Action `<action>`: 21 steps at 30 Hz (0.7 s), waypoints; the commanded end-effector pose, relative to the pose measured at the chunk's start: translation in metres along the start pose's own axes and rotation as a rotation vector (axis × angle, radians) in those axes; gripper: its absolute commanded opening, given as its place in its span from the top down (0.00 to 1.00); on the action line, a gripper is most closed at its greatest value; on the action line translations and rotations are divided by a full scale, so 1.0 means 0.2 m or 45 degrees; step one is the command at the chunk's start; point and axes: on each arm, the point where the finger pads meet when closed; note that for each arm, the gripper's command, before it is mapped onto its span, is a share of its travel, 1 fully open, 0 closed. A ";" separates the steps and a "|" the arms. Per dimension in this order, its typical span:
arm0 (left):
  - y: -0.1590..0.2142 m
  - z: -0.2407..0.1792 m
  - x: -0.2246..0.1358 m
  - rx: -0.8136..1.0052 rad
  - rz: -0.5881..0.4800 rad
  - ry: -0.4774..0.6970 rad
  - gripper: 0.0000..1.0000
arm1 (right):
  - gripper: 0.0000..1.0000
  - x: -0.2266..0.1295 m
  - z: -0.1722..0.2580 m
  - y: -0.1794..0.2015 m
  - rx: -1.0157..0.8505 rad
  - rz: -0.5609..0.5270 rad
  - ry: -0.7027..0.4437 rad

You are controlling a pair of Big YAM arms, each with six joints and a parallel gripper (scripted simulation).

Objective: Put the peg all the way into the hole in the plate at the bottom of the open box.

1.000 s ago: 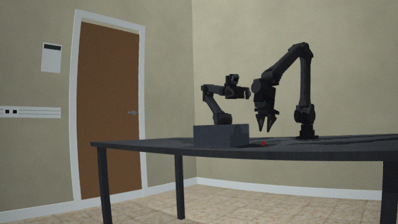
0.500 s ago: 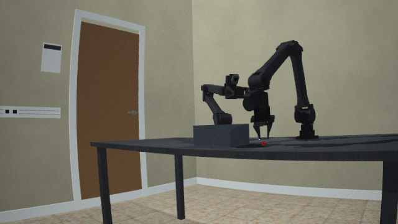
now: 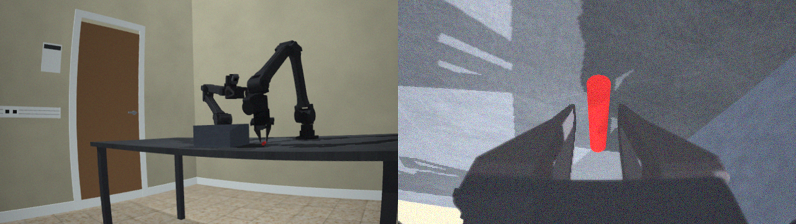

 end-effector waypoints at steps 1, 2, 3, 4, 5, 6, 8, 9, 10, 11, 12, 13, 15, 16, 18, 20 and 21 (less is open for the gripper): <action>0.01 -0.02 0.08 -0.003 0.015 -0.011 0.73 | 0.00 0.01 -0.01 -0.09 0.011 -0.042 0.006; 0.00 -0.02 0.08 -0.005 0.016 -0.010 0.74 | 0.00 0.01 -0.01 -0.09 0.011 -0.042 0.006; 0.00 -0.02 0.09 -0.007 0.016 -0.010 0.76 | 0.00 0.01 -0.01 -0.09 0.011 -0.042 0.006; 0.00 -0.01 0.09 -0.009 0.016 -0.009 0.77 | 0.00 0.01 -0.01 -0.09 0.011 -0.042 0.006; -0.03 -0.03 0.06 -0.006 0.002 0.002 0.79 | 0.00 0.01 -0.01 -0.09 0.011 -0.042 0.006; -0.03 -0.04 0.05 -0.005 -0.004 0.007 0.80 | 0.00 0.01 -0.01 -0.09 0.011 -0.042 0.006; -0.04 -0.05 0.05 -0.003 -0.008 0.010 0.81 | 0.00 0.01 -0.01 -0.09 0.011 -0.042 0.006; -0.04 -0.05 0.05 -0.003 -0.008 0.010 0.81 | 0.00 0.01 -0.01 -0.09 0.011 -0.042 0.006; -0.04 -0.05 0.05 -0.003 -0.008 0.010 0.81 | 0.00 0.01 -0.01 -0.09 0.011 -0.042 0.006; -0.03 -0.04 0.06 -0.005 -0.003 0.006 0.81 | 0.00 0.01 -0.01 -0.09 0.011 -0.042 0.006; -0.03 -0.03 0.07 -0.006 0.004 0.001 0.81 | 0.00 0.01 -0.01 -0.09 0.011 -0.042 0.006; -0.02 -0.03 0.07 -0.006 0.004 0.000 0.81 | 0.00 0.01 -0.01 -0.09 0.011 -0.042 0.006; -0.02 -0.02 0.08 -0.007 0.008 -0.002 0.81 | 0.00 0.01 -0.01 -0.09 0.011 -0.042 0.006; -0.02 -0.02 0.08 -0.007 0.008 -0.003 0.81 | 0.00 0.01 -0.01 -0.09 0.011 -0.042 0.006; -0.01 -0.01 0.09 -0.008 0.012 -0.006 0.81 | 0.00 0.01 -0.01 -0.09 0.011 -0.042 0.006; -0.01 -0.01 0.09 -0.008 0.013 -0.006 0.81 | 0.00 0.01 -0.01 -0.09 0.011 -0.042 0.006; -0.01 -0.01 0.09 -0.008 0.016 -0.009 0.81 | 0.00 0.01 -0.01 -0.09 0.011 -0.042 0.006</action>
Point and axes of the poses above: on each arm, the point where the finger pads meet when closed, its own x axis out along the fingers, its own z axis across the jaws, y = z × x, and after that the axes turned 9 degrees about -x, right-handed
